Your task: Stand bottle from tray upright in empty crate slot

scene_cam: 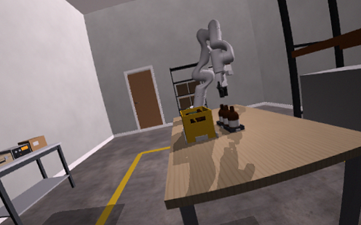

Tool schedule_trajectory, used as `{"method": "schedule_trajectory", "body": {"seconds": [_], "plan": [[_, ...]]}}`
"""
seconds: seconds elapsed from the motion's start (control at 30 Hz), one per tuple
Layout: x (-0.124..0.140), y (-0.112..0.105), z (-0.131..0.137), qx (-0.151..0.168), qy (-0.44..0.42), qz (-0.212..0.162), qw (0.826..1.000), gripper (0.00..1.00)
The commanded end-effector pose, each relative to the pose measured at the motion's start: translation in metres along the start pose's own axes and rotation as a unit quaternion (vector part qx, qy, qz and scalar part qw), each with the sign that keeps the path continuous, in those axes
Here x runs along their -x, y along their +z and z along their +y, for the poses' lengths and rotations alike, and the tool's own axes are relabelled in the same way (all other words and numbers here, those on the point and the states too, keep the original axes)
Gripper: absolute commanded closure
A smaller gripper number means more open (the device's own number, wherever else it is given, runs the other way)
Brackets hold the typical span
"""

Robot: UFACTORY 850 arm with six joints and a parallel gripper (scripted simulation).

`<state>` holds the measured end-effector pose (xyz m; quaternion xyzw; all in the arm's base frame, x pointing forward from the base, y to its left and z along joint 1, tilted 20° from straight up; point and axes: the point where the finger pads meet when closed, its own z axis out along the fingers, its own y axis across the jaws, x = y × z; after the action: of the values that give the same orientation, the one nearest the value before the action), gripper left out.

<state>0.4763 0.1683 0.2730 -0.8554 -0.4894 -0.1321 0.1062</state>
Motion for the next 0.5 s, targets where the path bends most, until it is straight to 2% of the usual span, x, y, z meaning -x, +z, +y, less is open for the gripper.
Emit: {"method": "schedule_trajectory", "body": {"seconds": [0.0, 0.47], "plan": [[-0.001, 0.001, 0.001, 0.001, 0.0, 0.001, 1.0, 0.35], [-0.001, 0.018, 0.001, 0.001, 0.0, 0.001, 1.0, 0.35]]}}
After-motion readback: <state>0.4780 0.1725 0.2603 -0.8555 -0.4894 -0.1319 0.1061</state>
